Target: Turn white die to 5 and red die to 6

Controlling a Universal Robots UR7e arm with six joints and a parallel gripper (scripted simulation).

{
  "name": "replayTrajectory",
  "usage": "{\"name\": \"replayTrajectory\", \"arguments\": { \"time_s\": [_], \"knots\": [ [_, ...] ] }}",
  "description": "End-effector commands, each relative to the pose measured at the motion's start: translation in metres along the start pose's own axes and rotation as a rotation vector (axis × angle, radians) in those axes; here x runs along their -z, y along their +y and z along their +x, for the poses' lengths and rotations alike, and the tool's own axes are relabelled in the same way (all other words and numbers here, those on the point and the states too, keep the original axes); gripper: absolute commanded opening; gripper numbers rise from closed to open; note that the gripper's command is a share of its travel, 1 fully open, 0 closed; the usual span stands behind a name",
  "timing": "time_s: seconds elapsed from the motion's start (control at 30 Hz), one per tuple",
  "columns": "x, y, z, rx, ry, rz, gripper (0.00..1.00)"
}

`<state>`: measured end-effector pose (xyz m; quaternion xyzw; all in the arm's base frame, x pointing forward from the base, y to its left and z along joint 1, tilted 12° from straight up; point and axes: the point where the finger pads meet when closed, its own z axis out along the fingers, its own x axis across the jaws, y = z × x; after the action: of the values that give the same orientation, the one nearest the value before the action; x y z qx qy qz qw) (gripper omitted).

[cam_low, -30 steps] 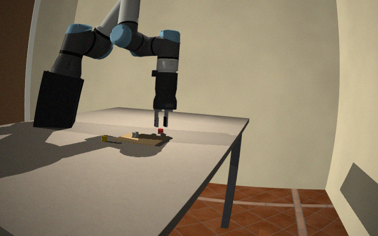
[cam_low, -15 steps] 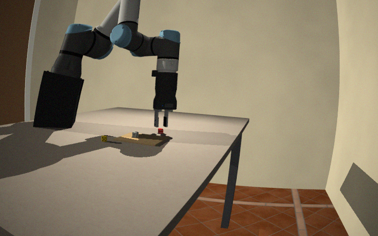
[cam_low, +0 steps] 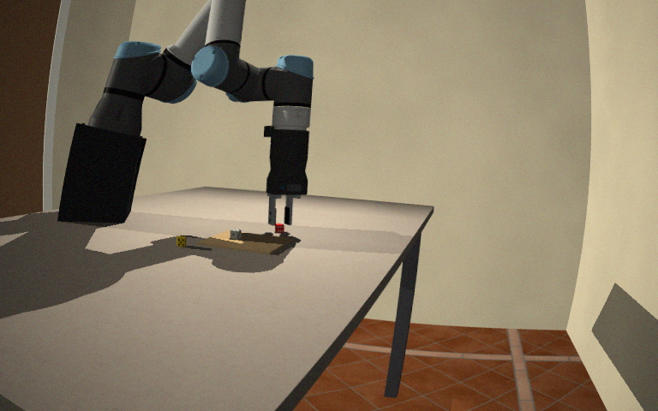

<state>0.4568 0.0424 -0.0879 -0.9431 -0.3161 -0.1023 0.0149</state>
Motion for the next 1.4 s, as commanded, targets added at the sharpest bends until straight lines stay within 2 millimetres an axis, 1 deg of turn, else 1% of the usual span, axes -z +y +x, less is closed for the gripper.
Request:
{"name": "replayTrajectory", "arguments": {
  "time_s": [0.0, 0.33, 1.37],
  "knots": [
    [-0.0067, 0.0002, 0.0002, 0.000, 0.001, -0.001, 0.64],
    [-0.0118, 0.0002, 0.0002, 0.000, 0.001, -0.001, 0.64],
    [-0.0120, 0.0002, 0.0002, 0.000, 0.001, -0.001, 0.64]
  ]
}}
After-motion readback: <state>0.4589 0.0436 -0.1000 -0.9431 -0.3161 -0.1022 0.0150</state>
